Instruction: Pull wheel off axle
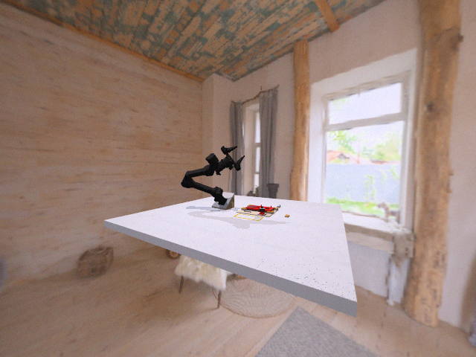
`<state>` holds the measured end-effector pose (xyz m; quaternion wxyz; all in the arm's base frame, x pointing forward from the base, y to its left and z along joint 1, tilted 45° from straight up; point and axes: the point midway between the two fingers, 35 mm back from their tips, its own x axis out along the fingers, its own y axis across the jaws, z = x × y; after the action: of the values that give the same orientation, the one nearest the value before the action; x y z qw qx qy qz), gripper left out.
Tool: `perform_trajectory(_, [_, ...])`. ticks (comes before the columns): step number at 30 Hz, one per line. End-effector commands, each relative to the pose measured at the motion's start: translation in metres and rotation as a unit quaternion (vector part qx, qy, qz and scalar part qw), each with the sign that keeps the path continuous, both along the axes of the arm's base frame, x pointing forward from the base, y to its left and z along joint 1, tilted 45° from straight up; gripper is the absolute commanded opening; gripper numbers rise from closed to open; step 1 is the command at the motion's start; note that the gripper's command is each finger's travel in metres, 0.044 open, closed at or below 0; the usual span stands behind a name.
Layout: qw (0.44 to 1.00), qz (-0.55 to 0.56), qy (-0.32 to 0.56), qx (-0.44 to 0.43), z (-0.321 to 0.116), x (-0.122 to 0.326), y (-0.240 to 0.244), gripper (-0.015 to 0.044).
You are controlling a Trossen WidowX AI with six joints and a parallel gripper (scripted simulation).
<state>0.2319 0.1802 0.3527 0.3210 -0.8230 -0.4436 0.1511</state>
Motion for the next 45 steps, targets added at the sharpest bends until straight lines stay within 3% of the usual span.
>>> perform_trajectory(1, [1.0, -0.003, 0.011, 0.002, -0.001, 0.002, 0.0, 0.0374])
perform_trajectory(4, [0.986, -0.049, 0.154, 0.036, -0.02, 0.031, 0.001, 0.03])
perform_trajectory(7, [0.935, -0.123, 0.321, 0.081, -0.049, 0.063, -0.001, 0.03])
perform_trajectory(11, [0.827, -0.238, 0.49, 0.137, -0.091, 0.095, -0.008, 0.03])
perform_trajectory(21, [0.595, -0.444, 0.632, 0.222, -0.161, 0.124, -0.028, 0.03])
perform_trajectory(29, [0.389, -0.619, 0.617, 0.291, -0.212, 0.131, -0.054, 0.03])
perform_trajectory(36, [0.233, -0.754, 0.502, 0.354, -0.247, 0.131, -0.081, 0.03])
perform_trajectory(40, [0.17, -0.813, 0.394, 0.393, -0.262, 0.131, -0.097, 0.03])
perform_trajectory(45, [0.143, -0.847, 0.285, 0.426, -0.271, 0.132, -0.11, 0.03])
